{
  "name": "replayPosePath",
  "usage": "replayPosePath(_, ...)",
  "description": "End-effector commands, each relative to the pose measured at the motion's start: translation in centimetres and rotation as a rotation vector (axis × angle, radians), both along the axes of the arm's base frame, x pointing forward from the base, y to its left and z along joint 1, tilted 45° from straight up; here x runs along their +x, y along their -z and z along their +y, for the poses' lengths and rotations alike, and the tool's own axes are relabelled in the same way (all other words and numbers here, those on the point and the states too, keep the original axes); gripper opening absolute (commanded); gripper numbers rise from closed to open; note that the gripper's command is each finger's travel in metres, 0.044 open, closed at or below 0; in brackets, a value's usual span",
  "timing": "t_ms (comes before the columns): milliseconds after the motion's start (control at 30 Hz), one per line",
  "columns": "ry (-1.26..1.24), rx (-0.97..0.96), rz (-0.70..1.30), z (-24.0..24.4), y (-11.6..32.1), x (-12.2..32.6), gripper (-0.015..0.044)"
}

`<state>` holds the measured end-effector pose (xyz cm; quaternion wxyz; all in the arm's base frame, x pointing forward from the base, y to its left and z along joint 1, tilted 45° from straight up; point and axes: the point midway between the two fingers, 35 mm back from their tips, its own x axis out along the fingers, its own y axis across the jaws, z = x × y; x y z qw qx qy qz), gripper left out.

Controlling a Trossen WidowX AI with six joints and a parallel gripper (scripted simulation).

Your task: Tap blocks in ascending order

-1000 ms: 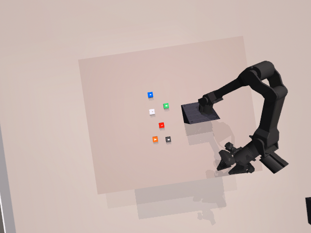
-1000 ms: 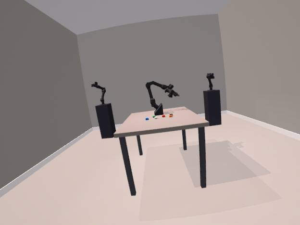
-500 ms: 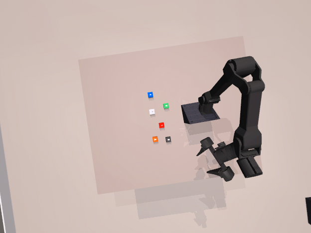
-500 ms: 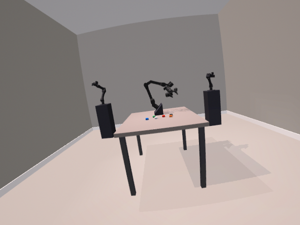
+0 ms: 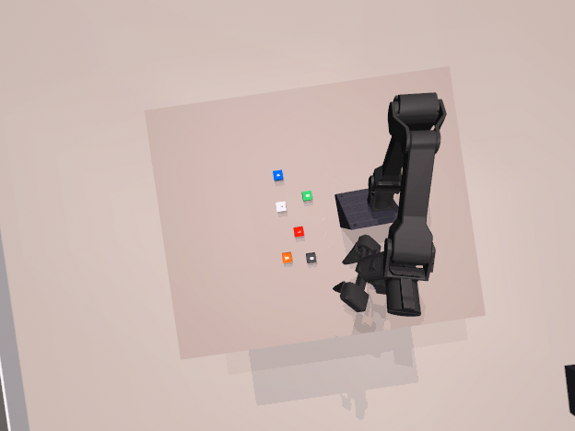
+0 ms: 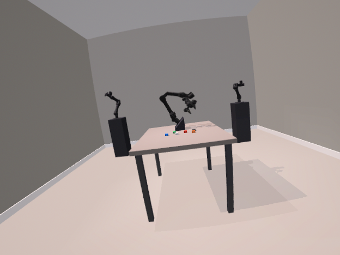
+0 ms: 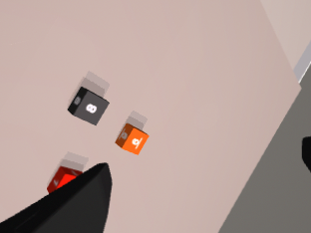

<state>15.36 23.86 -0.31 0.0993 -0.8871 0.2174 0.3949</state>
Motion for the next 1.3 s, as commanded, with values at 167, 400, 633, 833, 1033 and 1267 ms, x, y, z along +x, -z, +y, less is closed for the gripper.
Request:
replayPosePath(167, 0.899, 0.345, -0.297, -8.2, -4.4, 5.2, 0.04)
replayPosePath(400, 1.294, 0.473, -0.501, -12.5, -6.4, 6.3, 0.04)
replayPosePath(633, 1.669, 0.583, -0.753, -16.8, -8.4, 6.6, 0.04)
replayPosePath(833, 1.967, 0.66, -1.013, -20.4, -10.1, 6.2, 0.04)
replayPosePath(1033, 2.04, 0.678, -1.09, -21.4, -10.5, 6.0, 0.04)
replayPosePath(1267, 2.04, 0.678, -1.09, -21.4, -10.5, 6.0, 0.04)
